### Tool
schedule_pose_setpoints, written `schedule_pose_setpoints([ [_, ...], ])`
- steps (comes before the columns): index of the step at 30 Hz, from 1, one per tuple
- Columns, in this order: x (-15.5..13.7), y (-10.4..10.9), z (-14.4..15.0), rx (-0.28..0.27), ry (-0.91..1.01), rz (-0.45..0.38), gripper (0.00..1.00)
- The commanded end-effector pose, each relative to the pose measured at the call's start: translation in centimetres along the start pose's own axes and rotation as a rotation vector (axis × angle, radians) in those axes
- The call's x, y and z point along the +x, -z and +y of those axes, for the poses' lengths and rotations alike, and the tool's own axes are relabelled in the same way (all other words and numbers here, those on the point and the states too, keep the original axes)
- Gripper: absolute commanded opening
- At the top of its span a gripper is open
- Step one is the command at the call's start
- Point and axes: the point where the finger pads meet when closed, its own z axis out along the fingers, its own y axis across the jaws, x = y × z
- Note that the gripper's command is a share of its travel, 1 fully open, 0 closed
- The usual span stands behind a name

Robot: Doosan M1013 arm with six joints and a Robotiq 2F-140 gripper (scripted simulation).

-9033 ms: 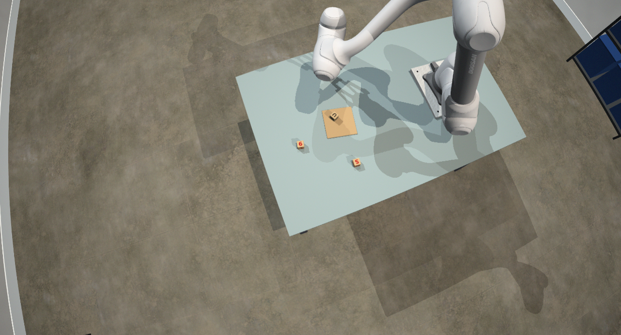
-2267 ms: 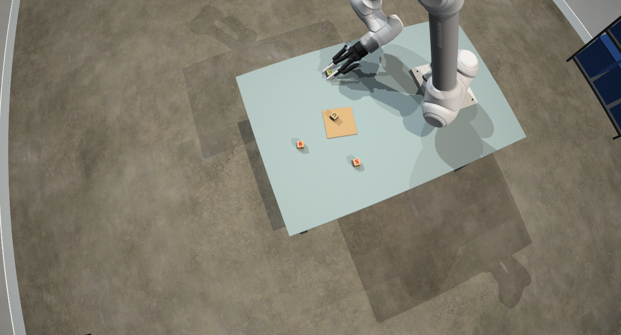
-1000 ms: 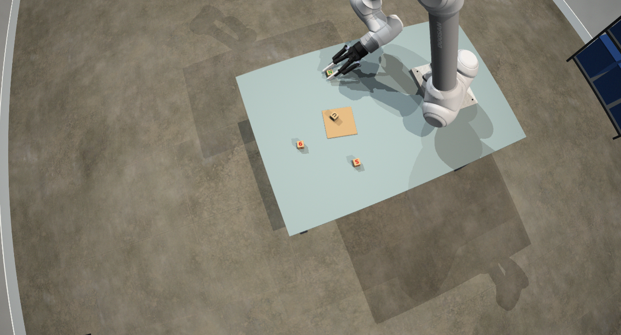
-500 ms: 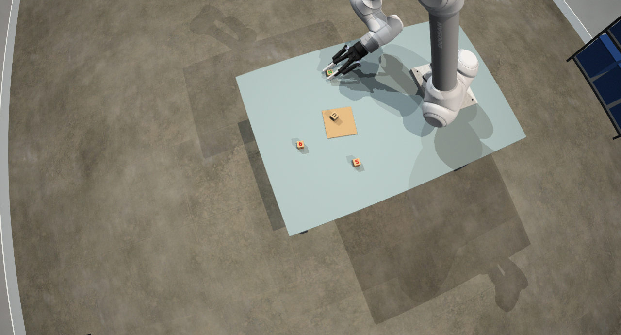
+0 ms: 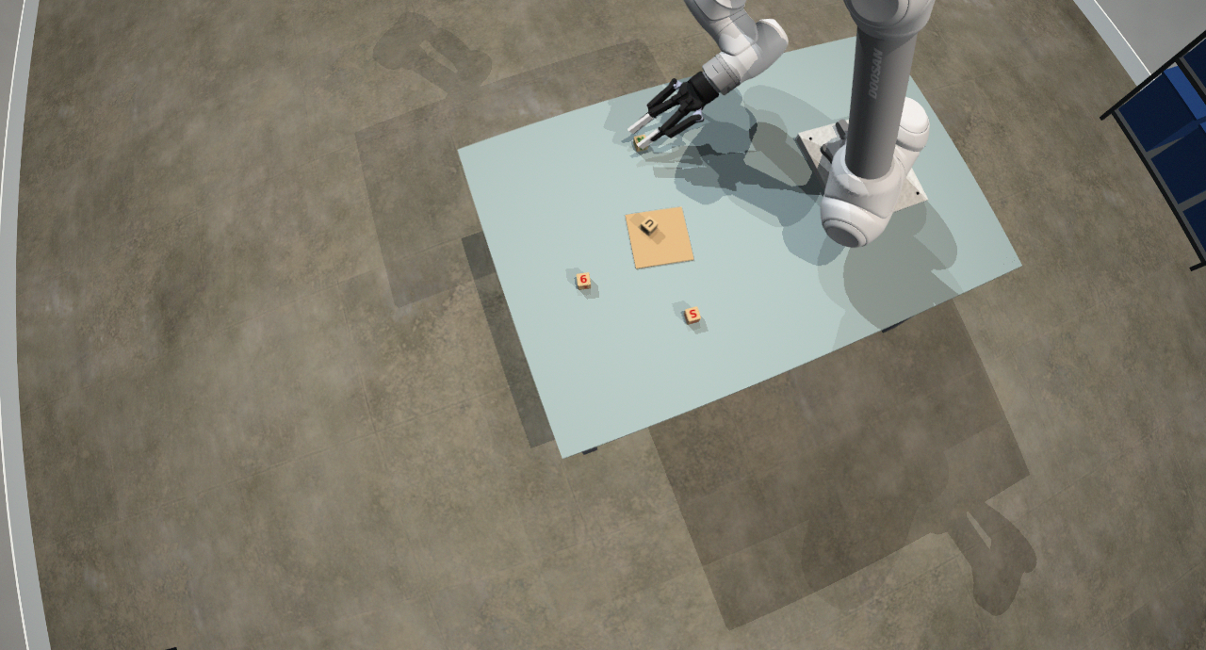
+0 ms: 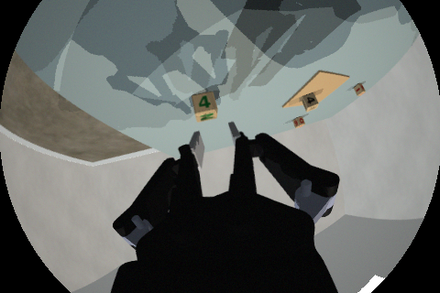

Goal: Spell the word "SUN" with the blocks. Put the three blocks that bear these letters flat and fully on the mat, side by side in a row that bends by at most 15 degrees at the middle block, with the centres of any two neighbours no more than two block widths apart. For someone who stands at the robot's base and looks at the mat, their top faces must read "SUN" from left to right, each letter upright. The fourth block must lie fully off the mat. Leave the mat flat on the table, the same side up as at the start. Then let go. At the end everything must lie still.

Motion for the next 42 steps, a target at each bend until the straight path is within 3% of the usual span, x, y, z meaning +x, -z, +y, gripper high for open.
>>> schedule_pose_setpoints([
  [1,-0.8,0.6,-0.4,0.004,0.0,0.002,0.28],
  [8,-0.9,0.6,-0.3,0.002,0.0,0.003,0.28],
  [11,-1.2,0.3,0.2,-0.023,-0.004,0.008,0.28],
  [15,-2.2,-0.6,2.5,-0.122,-0.021,0.04,0.28],
  [18,-2.8,-1.4,5.0,-0.226,-0.038,0.102,0.28],
  [21,-2.9,-1.7,6.6,-0.293,-0.049,0.164,0.28],
  [23,-2.9,-1.7,6.6,-0.293,-0.049,0.164,0.28],
  [25,-2.8,-1.8,8.0,-0.35,-0.058,0.242,0.28],
  [29,-2.4,-1.6,9.1,-0.398,-0.065,0.354,0.28],
  [35,-1.7,-1.0,9.3,-0.414,-0.066,0.539,0.28],
  [38,-1.4,-0.6,8.8,-0.395,-0.062,0.631,0.28],
  [40,-1.4,-0.6,8.8,-0.395,-0.062,0.631,0.28],
  [42,-1.4,-0.1,7.8,-0.357,-0.055,0.725,0.28],
])
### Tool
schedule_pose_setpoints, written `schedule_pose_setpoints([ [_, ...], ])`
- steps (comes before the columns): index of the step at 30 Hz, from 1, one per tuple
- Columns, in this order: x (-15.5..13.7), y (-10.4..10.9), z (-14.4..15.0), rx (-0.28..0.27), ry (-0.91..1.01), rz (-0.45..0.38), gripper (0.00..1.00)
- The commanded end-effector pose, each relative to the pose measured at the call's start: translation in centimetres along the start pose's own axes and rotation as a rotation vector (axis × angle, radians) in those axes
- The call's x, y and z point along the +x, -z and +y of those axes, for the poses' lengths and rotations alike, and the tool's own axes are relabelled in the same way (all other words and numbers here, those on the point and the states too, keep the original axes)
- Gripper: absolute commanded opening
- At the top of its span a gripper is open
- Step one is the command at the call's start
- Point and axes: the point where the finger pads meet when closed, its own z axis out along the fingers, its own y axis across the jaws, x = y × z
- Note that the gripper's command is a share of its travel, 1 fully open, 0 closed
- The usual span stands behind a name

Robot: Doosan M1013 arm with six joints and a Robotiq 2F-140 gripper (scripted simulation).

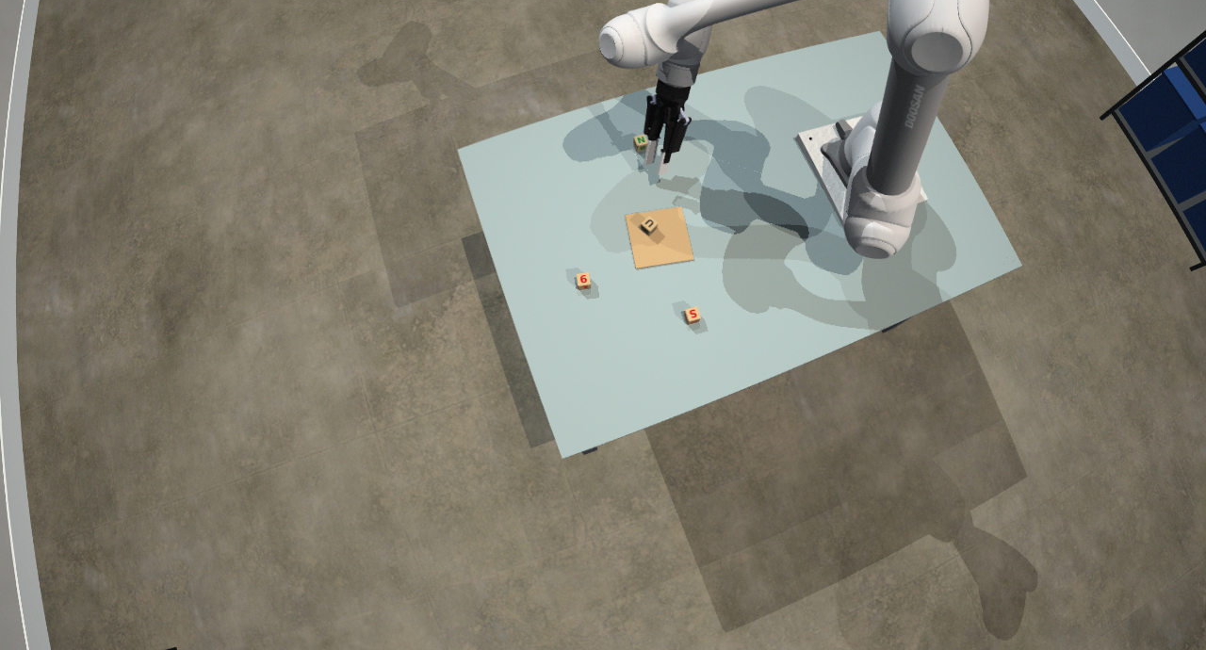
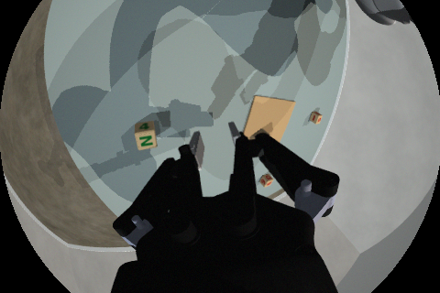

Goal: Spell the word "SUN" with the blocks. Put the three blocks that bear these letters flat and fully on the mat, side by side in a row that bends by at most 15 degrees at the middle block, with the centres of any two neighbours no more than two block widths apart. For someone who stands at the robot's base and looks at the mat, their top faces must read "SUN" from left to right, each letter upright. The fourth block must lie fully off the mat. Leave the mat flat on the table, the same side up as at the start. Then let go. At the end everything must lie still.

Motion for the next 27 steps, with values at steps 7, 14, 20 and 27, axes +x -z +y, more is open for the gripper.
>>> schedule_pose_setpoints([
  [7,0.0,3.1,-2.9,0.155,-0.071,0.272,0.28],
  [14,-1.1,6.0,-5.7,0.309,-0.116,0.366,0.28],
  [20,-1.6,6.9,-6.5,0.358,-0.128,0.384,0.28],
  [27,-1.6,6.9,-6.5,0.359,-0.129,0.384,1.0],
])
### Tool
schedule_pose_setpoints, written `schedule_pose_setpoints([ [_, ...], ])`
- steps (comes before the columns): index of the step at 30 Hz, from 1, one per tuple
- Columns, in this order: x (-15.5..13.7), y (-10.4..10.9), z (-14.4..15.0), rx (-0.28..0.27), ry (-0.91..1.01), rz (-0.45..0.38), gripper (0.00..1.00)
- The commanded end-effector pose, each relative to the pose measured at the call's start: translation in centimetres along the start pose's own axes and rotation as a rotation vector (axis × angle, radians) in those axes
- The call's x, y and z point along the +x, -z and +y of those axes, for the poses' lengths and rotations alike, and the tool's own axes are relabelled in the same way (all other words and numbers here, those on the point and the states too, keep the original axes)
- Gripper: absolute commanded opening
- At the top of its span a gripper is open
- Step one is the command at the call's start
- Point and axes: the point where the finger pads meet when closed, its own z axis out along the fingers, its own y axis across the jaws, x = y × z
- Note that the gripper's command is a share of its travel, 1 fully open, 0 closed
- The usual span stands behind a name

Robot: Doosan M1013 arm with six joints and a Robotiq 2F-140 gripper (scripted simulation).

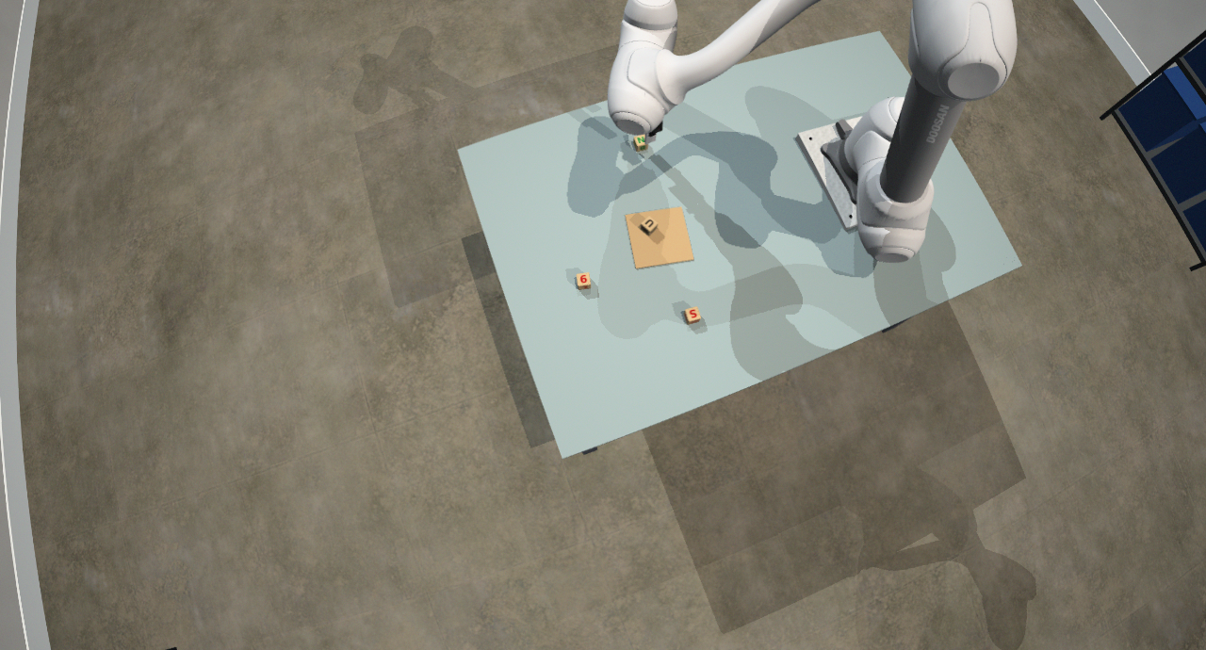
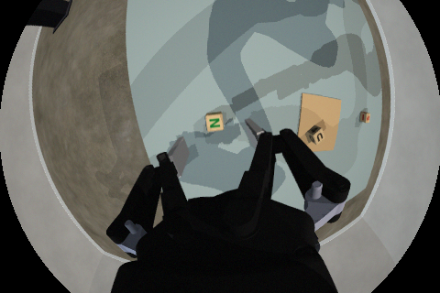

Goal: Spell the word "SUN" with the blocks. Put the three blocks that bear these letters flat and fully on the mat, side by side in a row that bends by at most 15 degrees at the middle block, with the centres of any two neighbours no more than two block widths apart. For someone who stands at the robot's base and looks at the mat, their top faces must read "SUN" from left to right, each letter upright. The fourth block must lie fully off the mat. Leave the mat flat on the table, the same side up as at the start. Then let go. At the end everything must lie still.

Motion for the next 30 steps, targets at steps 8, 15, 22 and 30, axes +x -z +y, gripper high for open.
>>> schedule_pose_setpoints([
  [8,-0.5,0.2,0.6,0.006,-0.001,0.005,1.0],
  [15,-5.5,0.3,9.6,0.009,-0.044,0.004,1.0],
  [22,-8.0,0.3,16.2,0.01,-0.073,0.003,1.0],
  [30,-10.5,0.2,29.1,0.009,-0.126,0.003,1.0],
])
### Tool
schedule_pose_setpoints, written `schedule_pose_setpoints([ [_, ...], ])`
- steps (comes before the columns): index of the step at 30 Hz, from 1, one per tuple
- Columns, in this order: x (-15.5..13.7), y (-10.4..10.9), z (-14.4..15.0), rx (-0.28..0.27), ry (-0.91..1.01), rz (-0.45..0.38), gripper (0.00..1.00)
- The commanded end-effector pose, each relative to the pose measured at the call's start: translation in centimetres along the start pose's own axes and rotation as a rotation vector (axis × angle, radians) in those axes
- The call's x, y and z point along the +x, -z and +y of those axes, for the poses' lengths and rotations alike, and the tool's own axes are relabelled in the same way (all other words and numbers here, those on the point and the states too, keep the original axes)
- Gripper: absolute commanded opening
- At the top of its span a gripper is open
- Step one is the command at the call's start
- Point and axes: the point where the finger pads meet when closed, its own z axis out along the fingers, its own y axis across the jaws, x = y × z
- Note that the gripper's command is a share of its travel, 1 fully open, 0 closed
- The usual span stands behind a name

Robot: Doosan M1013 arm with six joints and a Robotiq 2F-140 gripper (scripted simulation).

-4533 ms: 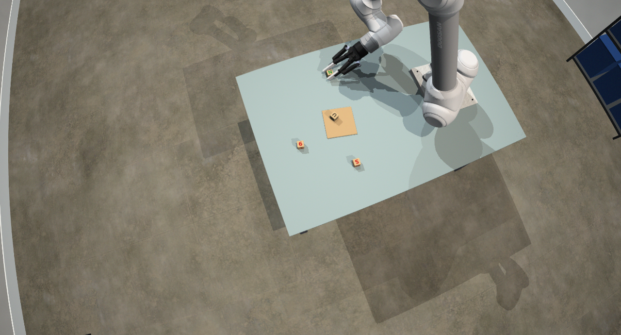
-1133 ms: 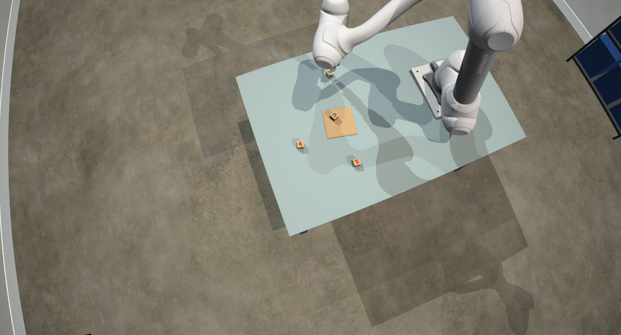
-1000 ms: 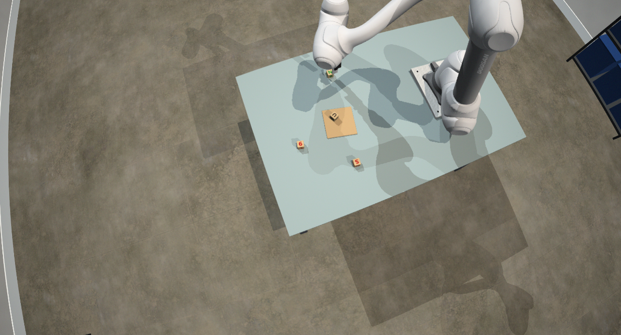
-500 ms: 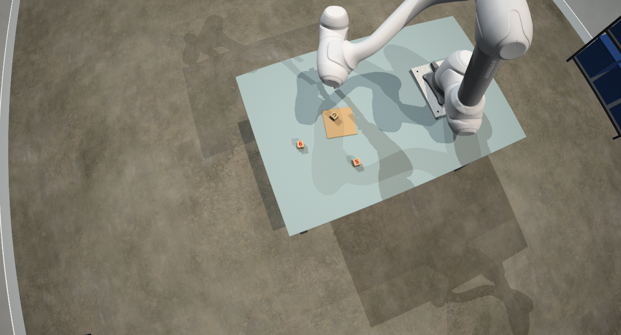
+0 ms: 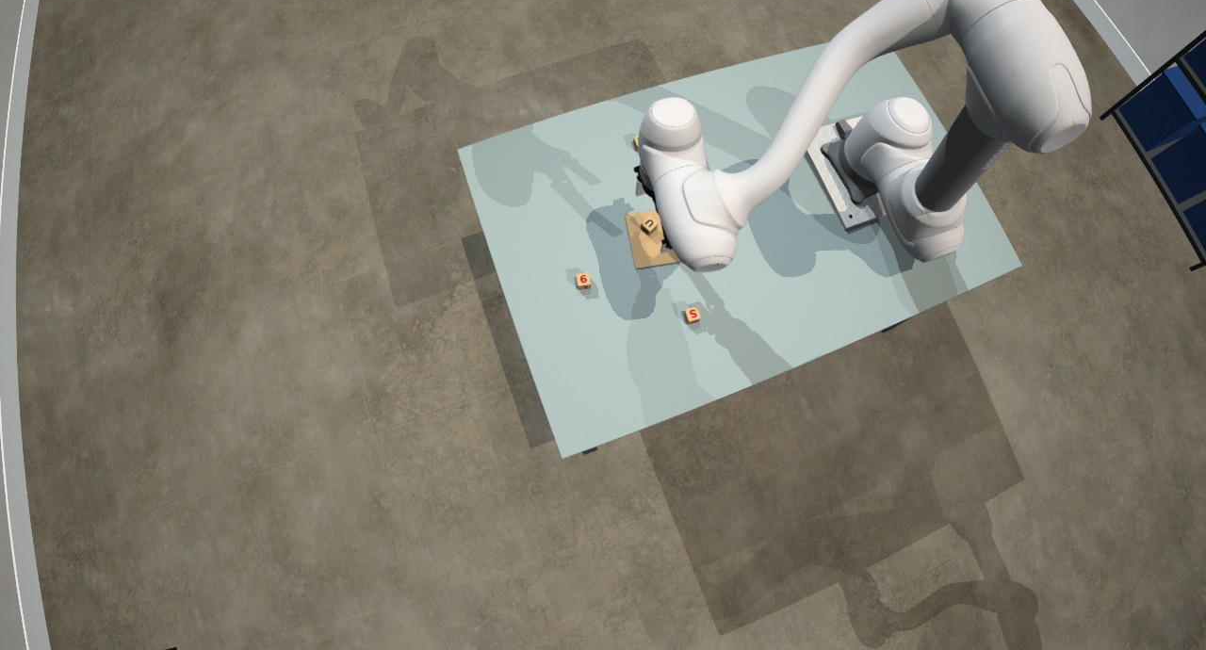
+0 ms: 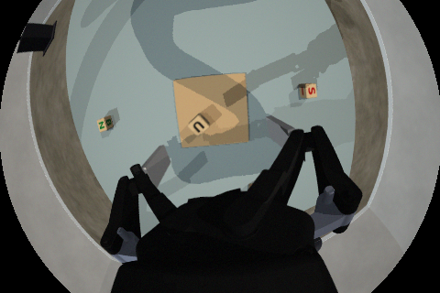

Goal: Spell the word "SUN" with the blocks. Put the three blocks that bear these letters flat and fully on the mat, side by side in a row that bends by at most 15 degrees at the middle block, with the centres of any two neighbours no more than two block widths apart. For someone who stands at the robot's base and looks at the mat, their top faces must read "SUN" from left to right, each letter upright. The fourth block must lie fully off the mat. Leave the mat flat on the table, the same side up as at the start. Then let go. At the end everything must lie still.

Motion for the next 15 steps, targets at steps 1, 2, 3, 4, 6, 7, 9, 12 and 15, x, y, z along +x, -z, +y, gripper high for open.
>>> schedule_pose_setpoints([
  [1,-0.4,0.2,5.9,0.0,-0.029,0.001,1.0],
  [2,-0.4,0.2,7.4,0.0,-0.035,0.001,1.0],
  [3,-0.3,0.2,8.8,0.0,-0.04,0.002,1.0],
  [4,-0.1,0.2,10.2,0.0,-0.046,0.002,1.0],
  [6,0.2,0.2,13.1,-0.001,-0.057,0.002,1.0],
  [7,0.5,0.2,14.5,-0.001,-0.063,0.003,1.0],
  [9,0.5,0.2,14.5,-0.001,-0.063,0.003,1.0],
  [12,1.4,0.1,19.0,-0.002,-0.081,0.004,1.0],
  [15,1.9,0.1,20.7,-0.002,-0.088,0.004,1.0],
])
